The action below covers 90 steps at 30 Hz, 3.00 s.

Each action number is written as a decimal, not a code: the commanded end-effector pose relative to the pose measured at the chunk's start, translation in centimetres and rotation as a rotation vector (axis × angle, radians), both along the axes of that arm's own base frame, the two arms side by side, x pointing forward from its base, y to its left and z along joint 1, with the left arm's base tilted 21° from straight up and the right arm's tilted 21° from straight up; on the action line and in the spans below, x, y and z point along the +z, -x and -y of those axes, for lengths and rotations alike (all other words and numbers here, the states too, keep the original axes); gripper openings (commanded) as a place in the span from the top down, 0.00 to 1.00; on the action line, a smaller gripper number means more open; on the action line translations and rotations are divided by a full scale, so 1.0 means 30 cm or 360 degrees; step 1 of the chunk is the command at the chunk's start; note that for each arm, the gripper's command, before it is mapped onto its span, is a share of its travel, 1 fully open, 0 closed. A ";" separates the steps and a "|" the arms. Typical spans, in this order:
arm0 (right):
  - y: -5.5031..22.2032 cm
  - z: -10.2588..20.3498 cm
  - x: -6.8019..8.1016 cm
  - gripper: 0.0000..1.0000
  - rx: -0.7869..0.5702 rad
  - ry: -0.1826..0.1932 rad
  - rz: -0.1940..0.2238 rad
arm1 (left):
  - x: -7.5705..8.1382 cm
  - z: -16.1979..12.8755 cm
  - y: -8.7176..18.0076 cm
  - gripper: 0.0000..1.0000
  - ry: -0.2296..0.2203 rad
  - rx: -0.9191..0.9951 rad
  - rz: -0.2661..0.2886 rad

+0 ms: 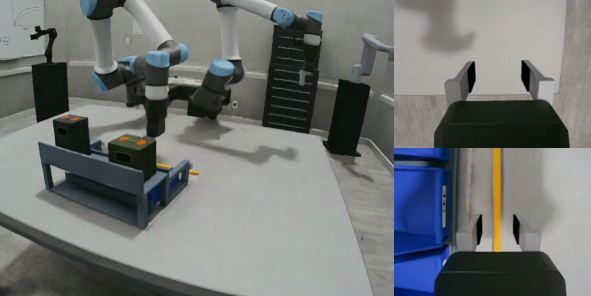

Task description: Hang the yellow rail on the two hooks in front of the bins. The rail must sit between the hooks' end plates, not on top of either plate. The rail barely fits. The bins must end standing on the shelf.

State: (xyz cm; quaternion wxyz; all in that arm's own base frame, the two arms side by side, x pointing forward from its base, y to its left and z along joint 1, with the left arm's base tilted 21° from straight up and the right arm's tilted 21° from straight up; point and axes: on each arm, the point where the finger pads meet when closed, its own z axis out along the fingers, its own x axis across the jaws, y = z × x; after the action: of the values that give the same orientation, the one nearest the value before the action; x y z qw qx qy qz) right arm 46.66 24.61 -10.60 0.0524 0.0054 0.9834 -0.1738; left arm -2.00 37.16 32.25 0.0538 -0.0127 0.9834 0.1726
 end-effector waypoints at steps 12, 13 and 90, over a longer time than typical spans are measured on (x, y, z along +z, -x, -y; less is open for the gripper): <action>0.000 0.005 0.004 0.26 -0.0001 -0.0001 0.0001 | 0.000 0.001 0.002 0.00 -0.0002 0.0002 0.0001; 0.000 0.005 0.004 0.26 -0.0001 -0.0001 0.0001 | 0.000 0.001 0.002 0.00 -0.0002 0.0002 0.0001; -0.013 0.056 -0.136 0.26 -0.0001 0.0004 -0.0003 | 0.000 0.001 0.002 0.00 -0.0002 0.0002 0.0001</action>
State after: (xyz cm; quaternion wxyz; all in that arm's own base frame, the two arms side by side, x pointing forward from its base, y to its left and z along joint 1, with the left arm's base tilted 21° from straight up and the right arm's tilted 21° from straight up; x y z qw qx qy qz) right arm 47.14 23.19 -14.50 0.0528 0.0057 0.9835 -0.1730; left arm -2.00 37.16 32.25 0.0538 -0.0127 0.9834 0.1726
